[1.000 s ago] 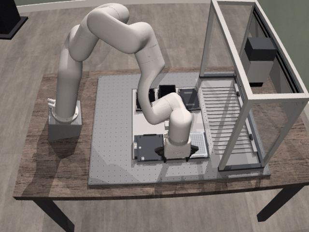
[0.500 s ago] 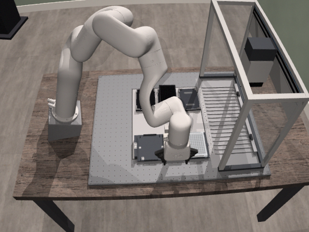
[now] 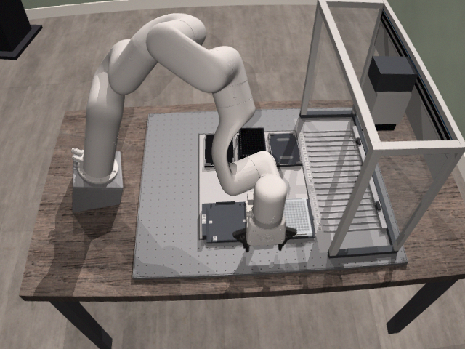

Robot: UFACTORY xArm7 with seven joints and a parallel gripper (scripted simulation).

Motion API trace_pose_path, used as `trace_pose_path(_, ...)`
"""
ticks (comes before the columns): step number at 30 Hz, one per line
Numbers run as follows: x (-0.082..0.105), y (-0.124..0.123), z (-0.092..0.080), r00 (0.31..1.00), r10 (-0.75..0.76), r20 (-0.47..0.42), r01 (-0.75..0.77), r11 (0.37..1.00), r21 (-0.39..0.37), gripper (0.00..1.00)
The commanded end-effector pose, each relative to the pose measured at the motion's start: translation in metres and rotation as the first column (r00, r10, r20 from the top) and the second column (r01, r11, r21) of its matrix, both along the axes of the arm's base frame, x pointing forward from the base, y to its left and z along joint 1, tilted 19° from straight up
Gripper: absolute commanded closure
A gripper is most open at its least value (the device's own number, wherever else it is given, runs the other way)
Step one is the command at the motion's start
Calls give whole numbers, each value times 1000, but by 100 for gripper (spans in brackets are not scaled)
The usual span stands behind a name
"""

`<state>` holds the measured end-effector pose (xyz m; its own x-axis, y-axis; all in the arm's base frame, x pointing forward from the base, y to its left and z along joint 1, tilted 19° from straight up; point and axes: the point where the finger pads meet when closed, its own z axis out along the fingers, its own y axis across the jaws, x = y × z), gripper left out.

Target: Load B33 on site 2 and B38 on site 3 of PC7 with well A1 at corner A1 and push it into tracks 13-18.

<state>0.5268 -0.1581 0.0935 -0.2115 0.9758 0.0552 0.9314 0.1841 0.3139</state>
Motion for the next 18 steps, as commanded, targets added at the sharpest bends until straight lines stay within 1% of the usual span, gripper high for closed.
trace_pose_path(1, 3, -1, -3, 1000, -1, 5, 1, 1000, -1, 0)
trace_pose_path(3, 4, 0, -7, 1000, -1, 5, 1, 1000, -1, 0)
trace_pose_path(13, 4, 0, -7, 1000, -1, 5, 1, 1000, -1, 0)
trace_pose_path(18, 5, 0, -10, 1000, -1, 5, 1, 1000, -1, 0)
